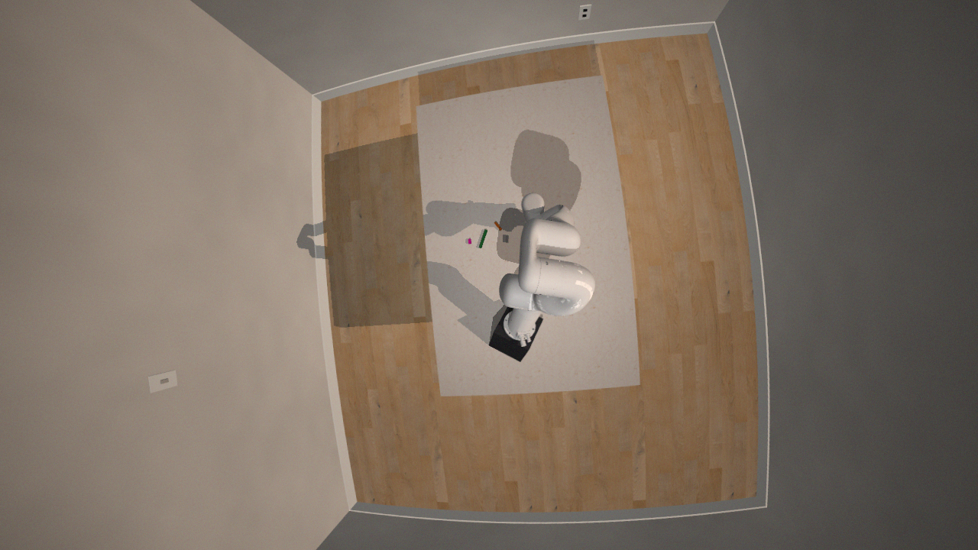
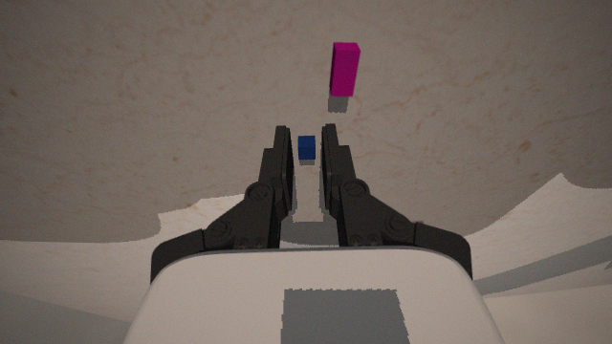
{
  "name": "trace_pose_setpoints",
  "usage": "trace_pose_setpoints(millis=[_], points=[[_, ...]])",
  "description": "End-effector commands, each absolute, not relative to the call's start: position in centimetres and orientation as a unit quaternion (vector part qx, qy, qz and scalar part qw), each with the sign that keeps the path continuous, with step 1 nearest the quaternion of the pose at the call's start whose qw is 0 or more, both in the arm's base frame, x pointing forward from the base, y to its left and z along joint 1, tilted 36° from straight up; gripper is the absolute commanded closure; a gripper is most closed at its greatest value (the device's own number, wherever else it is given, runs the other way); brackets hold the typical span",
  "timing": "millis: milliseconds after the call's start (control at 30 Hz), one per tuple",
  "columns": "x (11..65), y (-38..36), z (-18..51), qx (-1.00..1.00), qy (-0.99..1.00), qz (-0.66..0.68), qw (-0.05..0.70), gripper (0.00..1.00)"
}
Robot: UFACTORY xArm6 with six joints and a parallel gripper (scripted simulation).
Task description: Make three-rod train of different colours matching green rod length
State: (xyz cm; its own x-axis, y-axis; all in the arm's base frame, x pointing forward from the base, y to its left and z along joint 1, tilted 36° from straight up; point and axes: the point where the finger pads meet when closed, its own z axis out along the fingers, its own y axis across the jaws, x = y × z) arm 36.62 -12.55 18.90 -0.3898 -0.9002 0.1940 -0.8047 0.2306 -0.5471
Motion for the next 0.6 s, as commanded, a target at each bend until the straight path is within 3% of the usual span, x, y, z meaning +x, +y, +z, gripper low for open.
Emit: trace_pose_setpoints(millis=[0, 567], points=[[36.69, -12.55, 19.02, -0.546, 0.78, -0.295, 0.082, 0.76], [36.35, -12.28, 19.63, -0.546, 0.78, -0.295, 0.082, 0.76]])
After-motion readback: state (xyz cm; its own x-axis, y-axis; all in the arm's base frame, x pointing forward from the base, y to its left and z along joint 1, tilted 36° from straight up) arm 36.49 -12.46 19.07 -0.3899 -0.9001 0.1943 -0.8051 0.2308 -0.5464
